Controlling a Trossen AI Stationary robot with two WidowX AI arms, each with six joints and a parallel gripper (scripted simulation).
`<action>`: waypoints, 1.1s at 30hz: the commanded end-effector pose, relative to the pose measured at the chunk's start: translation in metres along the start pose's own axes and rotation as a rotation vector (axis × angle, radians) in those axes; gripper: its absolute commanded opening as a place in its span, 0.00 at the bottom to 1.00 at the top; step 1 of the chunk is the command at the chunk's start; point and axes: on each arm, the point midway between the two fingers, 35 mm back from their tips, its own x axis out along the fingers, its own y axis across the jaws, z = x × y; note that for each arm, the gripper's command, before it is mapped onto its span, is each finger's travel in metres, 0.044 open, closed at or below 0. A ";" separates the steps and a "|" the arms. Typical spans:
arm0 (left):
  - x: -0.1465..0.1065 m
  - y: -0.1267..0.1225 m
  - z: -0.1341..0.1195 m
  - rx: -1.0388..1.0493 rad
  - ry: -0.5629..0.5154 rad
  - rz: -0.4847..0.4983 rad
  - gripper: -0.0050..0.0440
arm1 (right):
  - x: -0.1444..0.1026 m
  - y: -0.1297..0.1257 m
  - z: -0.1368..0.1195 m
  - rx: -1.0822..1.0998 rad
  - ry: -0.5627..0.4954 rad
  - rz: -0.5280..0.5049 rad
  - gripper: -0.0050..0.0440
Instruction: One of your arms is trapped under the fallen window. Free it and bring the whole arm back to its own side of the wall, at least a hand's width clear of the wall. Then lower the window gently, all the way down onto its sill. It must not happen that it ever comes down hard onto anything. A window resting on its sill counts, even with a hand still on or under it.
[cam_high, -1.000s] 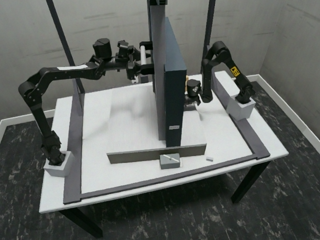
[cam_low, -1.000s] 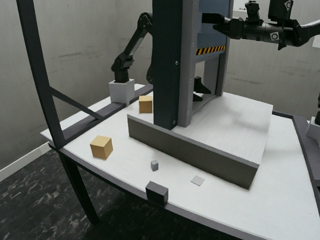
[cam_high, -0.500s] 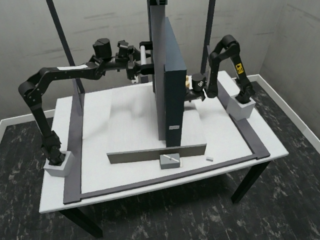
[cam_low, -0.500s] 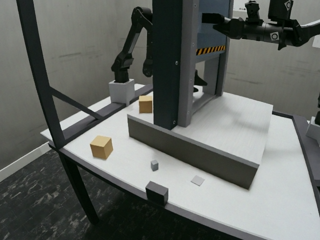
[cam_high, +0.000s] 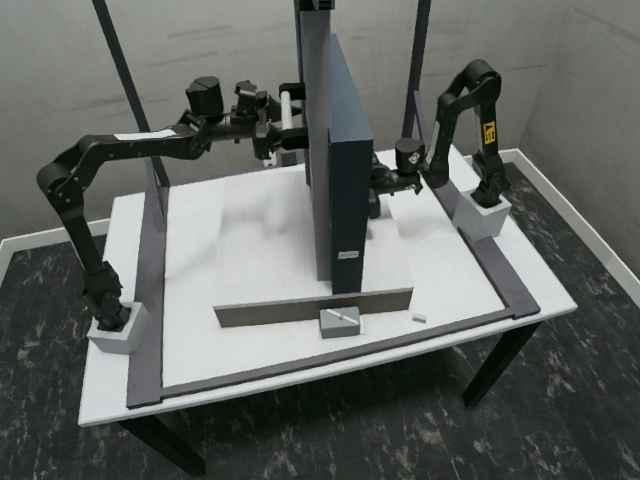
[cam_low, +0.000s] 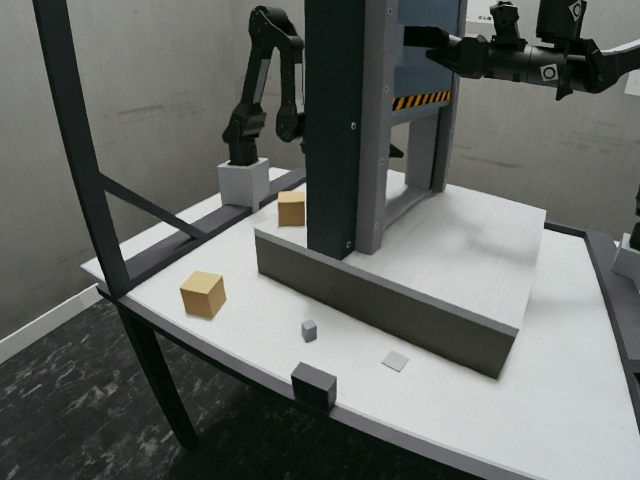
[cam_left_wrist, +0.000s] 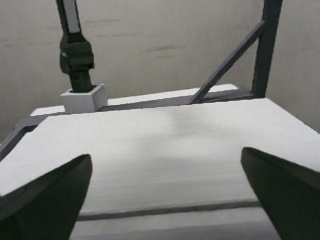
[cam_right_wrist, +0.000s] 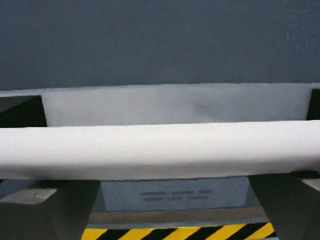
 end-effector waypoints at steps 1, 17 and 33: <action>-0.014 0.001 0.015 0.006 -0.021 0.002 0.92 | -0.010 -0.007 0.095 0.131 -0.176 0.023 0.92; -0.050 0.004 0.057 0.005 -0.006 0.001 0.92 | -0.010 -0.007 0.095 0.131 -0.176 0.023 0.92; -0.081 0.027 0.136 -0.009 -0.115 0.077 0.92 | -0.010 -0.007 0.095 0.131 -0.176 0.023 0.92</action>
